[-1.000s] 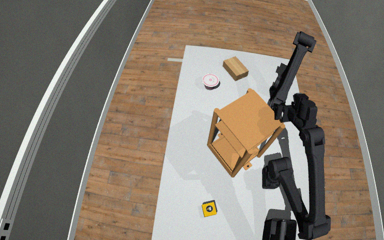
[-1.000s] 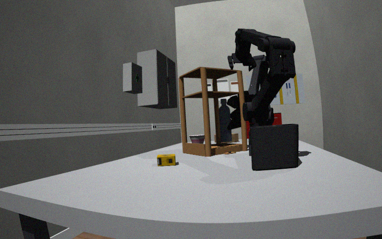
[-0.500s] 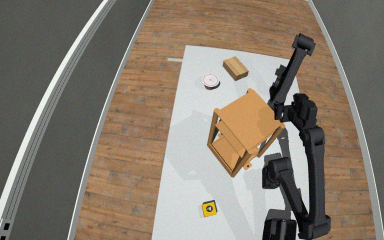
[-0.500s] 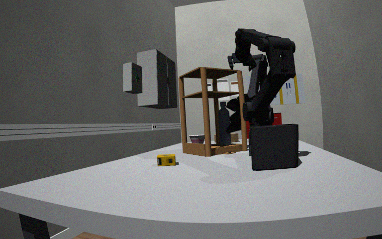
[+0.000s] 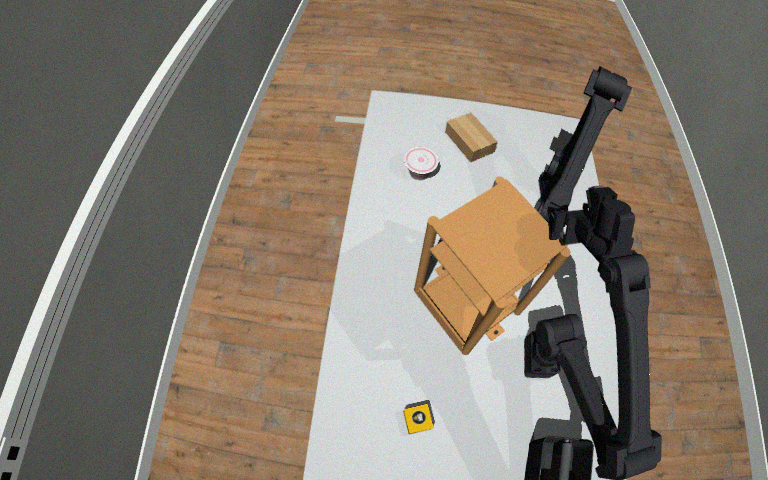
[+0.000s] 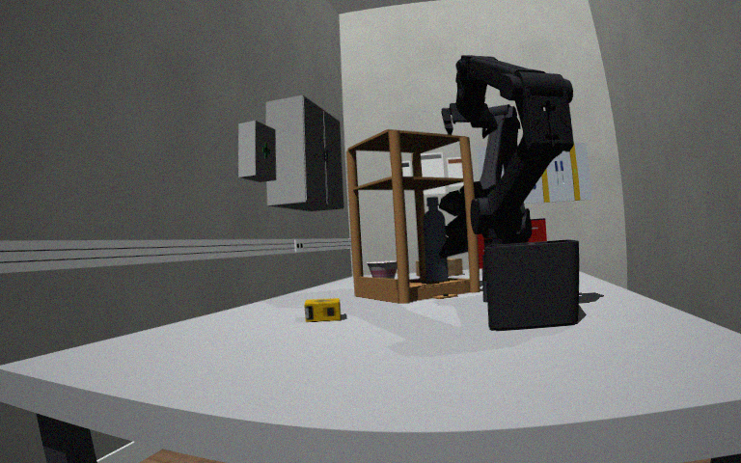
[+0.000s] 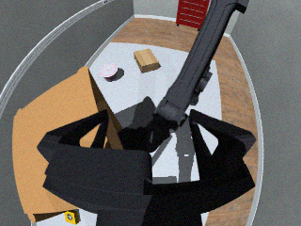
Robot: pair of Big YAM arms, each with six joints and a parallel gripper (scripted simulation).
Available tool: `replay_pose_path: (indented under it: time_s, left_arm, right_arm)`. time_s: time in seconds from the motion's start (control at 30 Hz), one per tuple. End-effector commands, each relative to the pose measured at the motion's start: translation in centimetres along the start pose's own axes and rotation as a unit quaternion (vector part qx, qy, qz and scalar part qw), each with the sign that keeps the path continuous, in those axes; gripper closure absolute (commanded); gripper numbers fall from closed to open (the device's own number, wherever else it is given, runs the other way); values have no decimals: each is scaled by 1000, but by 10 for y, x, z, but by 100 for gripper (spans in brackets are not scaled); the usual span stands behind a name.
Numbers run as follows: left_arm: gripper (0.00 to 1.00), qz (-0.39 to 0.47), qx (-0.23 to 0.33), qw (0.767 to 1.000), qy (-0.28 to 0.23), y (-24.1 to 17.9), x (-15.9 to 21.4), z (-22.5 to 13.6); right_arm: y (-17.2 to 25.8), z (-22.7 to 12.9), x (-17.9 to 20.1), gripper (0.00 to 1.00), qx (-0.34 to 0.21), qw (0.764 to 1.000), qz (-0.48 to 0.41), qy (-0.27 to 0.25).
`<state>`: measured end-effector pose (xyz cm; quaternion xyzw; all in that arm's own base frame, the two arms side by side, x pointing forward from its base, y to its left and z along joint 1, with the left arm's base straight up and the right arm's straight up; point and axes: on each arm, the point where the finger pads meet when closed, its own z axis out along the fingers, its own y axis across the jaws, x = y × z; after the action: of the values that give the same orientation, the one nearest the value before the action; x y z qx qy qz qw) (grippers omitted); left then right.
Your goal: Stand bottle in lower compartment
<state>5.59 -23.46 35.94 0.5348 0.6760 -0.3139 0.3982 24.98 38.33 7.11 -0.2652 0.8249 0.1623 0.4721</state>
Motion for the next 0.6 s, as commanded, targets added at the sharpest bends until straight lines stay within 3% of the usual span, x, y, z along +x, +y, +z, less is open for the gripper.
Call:
replay_pose_path:
  time_s: [0.0,0.03,0.2,0.57]
  left_arm:
    - [0,-1,0,1000,-10,0,-10,-6]
    - [0,-1,0,1000,-10,0,-10,-6]
    - [0,-1,0,1000,-10,0,-10,-6]
    - [0,-1,0,1000,-10,0,-10,-6]
  right_arm:
    - [4,1,-14,24,-3,1000,6,-14]
    - [4,1,-14,13,-3,1000,6,-14]
    - [4,-16,9,13,-4,1000,2,5]
    - [-2,-49,10,13,-4,1000,2,4]
